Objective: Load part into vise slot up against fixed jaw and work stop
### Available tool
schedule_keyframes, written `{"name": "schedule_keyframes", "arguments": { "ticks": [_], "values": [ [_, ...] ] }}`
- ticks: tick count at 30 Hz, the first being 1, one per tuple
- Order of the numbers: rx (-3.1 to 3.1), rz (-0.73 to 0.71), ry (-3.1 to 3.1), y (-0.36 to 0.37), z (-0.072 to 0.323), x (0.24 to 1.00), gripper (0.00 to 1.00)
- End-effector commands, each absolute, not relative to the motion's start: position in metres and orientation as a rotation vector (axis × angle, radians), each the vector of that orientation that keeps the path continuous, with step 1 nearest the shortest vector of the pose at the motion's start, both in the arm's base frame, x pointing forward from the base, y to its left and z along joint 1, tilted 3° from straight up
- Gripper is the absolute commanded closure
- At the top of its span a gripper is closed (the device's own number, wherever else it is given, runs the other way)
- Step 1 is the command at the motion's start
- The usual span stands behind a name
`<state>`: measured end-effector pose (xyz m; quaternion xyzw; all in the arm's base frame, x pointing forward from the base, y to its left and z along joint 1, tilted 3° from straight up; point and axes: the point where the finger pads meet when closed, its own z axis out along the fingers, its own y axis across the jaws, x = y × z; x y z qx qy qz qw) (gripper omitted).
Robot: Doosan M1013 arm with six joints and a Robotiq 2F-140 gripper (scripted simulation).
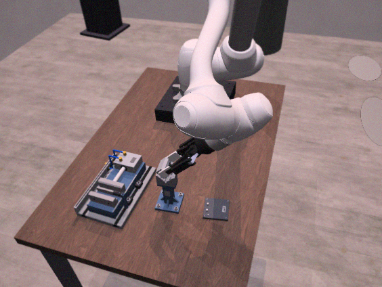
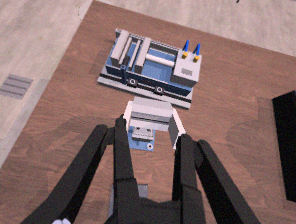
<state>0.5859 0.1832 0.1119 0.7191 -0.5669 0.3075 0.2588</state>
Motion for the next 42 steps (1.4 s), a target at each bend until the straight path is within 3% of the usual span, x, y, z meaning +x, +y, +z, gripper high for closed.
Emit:
{"name": "schedule_keyframes", "arguments": {
  "ticks": [1,22,42],
  "values": [
    [1.955,0.834,-1.534,0.1867,0.1171,0.5861,1.0],
    [1.986,0.795,-1.56,0.1837,0.114,0.5858,1.0],
    [2.097,0.645,-1.65,0.1803,0.1163,0.5865,1.0]
  ]
}}
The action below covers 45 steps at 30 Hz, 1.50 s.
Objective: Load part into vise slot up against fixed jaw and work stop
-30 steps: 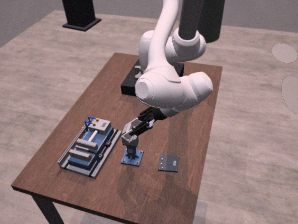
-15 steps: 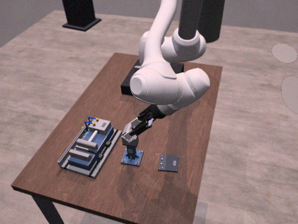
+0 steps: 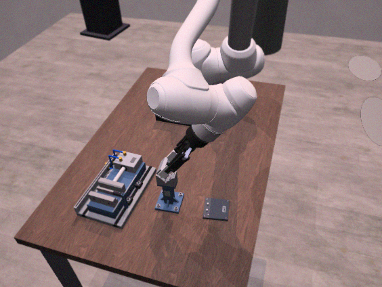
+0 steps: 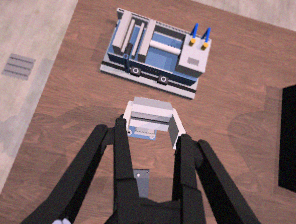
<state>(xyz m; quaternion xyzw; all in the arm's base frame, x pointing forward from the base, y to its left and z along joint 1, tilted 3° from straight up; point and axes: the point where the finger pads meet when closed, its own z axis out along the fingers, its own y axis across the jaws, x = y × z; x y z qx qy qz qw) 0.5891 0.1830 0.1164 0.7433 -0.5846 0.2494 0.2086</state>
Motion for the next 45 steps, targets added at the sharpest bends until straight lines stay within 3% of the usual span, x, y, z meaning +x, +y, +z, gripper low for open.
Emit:
{"name": "schedule_keyframes", "arguments": {
  "ticks": [1,45],
  "values": [
    [2.105,0.634,-1.657,0.1801,0.1165,0.5866,1.0],
    [2.357,0.192,-1.864,0.1704,0.1206,0.589,1.0]
  ]
}}
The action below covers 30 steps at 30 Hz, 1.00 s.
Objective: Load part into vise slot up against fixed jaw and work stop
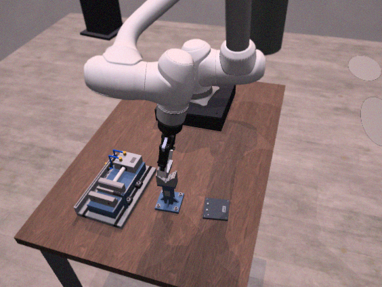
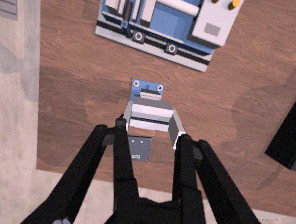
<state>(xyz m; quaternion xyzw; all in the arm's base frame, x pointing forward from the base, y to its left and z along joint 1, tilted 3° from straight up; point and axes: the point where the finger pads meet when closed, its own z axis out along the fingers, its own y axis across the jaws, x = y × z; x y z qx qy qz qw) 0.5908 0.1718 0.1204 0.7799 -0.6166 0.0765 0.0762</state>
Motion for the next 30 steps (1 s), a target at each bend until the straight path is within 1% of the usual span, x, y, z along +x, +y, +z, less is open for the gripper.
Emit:
{"name": "schedule_keyframes", "arguments": {
  "ticks": [1,13,30],
  "values": [
    [2.361,0.183,-1.868,0.1702,0.1206,0.589,1.0],
    [2.402,0.091,-1.902,0.1683,0.1209,0.5895,1.0],
    [2.425,0.034,-1.922,0.1671,0.121,0.5898,1.0]
  ]
}}
